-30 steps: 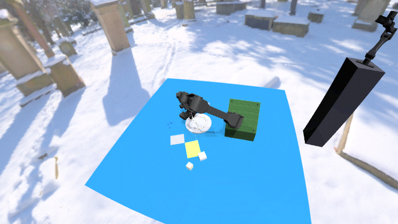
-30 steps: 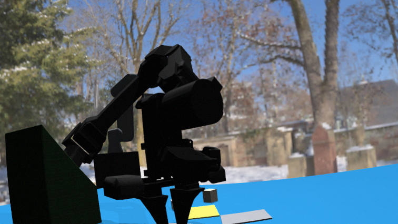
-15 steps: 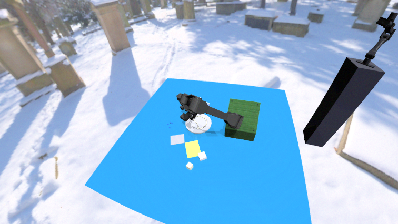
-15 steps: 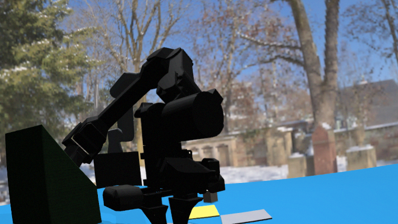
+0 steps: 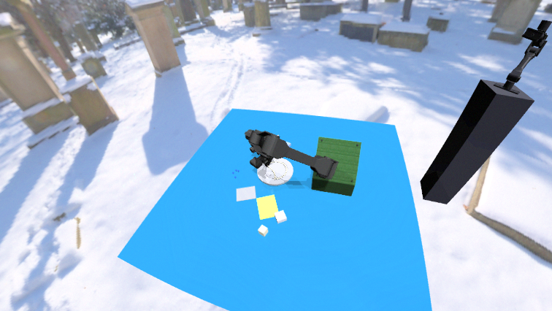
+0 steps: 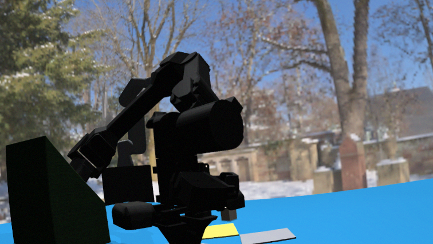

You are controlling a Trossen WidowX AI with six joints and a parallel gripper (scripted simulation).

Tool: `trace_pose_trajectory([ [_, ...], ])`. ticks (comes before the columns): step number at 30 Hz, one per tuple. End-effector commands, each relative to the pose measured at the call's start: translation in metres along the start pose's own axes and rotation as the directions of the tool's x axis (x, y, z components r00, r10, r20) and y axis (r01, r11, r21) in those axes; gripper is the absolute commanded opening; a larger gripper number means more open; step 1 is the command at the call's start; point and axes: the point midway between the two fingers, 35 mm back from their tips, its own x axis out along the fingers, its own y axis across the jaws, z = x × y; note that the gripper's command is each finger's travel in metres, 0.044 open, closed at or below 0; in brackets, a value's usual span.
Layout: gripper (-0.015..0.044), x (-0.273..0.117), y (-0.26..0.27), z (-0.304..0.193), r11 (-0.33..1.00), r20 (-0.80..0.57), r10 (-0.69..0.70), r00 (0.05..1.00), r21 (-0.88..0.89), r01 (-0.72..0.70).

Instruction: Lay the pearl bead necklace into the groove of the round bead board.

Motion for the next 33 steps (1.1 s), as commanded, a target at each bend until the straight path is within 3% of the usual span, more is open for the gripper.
trace_pose_trajectory([
  [1,0.0,0.0,0.0,0.0,1.0,0.001,0.0,1.0,-0.001,0.0],
  [33,0.0,-0.006,0.011,0.008,1.0,-0.002,0.006,1.0,0.006,-0.006],
])
